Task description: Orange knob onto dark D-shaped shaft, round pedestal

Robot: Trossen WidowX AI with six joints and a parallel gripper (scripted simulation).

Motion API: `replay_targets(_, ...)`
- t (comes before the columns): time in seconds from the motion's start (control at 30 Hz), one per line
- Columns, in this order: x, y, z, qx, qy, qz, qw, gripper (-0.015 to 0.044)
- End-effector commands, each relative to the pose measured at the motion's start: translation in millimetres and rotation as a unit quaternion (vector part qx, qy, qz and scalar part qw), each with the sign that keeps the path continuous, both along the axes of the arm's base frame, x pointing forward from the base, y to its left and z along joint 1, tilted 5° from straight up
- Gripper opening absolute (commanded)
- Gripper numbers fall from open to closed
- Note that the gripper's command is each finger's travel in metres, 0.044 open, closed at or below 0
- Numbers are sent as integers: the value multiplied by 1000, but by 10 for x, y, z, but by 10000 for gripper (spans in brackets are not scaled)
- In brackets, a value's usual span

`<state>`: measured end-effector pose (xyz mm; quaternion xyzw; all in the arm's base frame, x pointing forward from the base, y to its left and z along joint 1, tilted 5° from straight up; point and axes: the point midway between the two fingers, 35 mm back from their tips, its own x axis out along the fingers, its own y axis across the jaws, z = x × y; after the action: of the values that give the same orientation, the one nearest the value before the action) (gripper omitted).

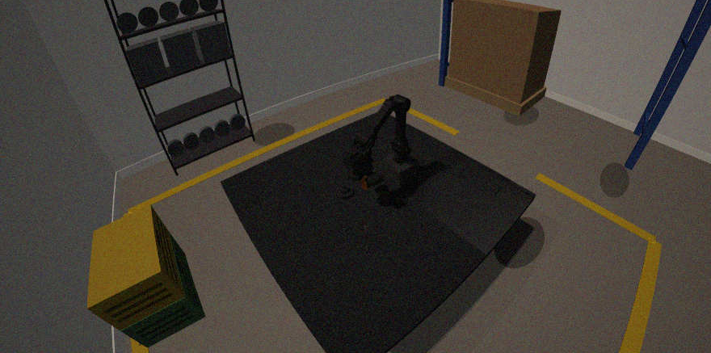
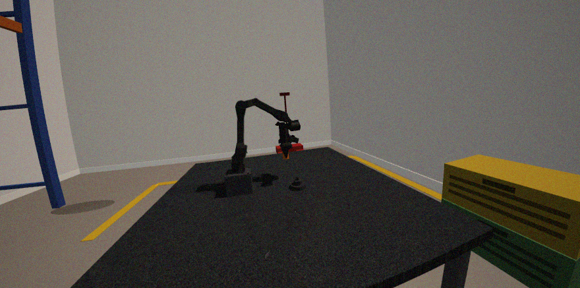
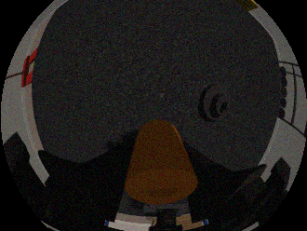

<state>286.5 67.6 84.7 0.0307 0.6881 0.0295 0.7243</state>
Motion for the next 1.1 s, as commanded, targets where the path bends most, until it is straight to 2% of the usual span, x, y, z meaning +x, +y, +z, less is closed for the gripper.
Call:
replay_targets(0.0, -26, -8, 92, -1, 1, -2, 1000, 0)
replay_targets(1.07, 317, -807, -271, -9, 1, -1, 1000, 0)
